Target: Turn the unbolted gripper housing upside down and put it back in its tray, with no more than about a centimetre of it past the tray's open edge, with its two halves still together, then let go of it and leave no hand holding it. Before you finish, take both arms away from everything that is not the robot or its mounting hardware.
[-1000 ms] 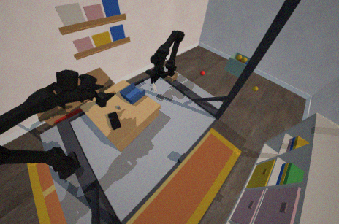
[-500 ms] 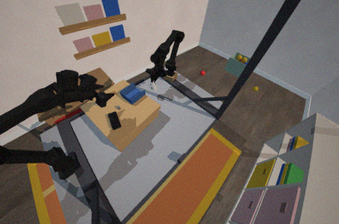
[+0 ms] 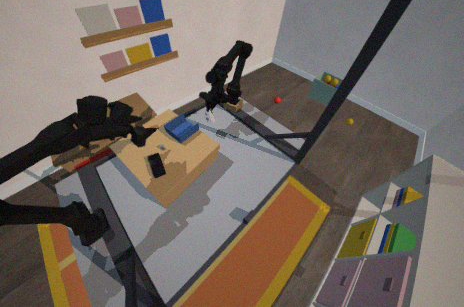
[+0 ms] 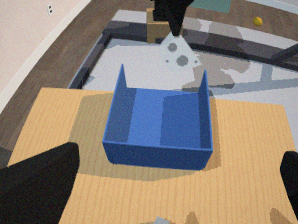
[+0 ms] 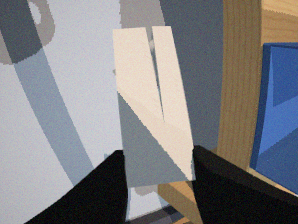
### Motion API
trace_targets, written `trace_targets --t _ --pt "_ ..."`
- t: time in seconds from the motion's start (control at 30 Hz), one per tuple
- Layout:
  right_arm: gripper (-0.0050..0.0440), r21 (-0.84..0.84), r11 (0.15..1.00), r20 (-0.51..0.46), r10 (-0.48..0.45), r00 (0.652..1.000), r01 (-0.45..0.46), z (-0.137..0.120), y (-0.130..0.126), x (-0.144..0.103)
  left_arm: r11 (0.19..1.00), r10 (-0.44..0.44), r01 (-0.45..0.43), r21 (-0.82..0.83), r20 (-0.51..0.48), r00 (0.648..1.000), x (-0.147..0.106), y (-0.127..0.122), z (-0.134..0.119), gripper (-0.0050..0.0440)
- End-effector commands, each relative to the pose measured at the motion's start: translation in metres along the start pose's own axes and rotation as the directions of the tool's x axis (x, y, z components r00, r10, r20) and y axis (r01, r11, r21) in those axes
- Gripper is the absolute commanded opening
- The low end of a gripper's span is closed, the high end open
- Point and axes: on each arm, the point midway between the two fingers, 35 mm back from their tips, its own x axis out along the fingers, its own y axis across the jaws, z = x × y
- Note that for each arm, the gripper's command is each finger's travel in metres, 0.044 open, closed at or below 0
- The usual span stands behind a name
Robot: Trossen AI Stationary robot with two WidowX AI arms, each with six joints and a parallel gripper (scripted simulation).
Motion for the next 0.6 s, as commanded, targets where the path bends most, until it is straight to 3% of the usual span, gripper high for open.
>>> trace_targets --t 0.0,0.57 --pt "0.011 0.006 1.0 -0.001 -0.031 1.0 0.031 0.0 -0.011 -0.01 1.0 -0.004 0.004 -0.007 0.027 1.0 -0.007 0.0 0.007 0.0439" --pt "0.011 0.006 1.0 -0.001 -0.031 1.0 0.031 0.0 -0.019 -0.023 1.0 -0.004 0.004 -0.007 0.027 1.0 -0.007 0.0 0.007 0.0439"
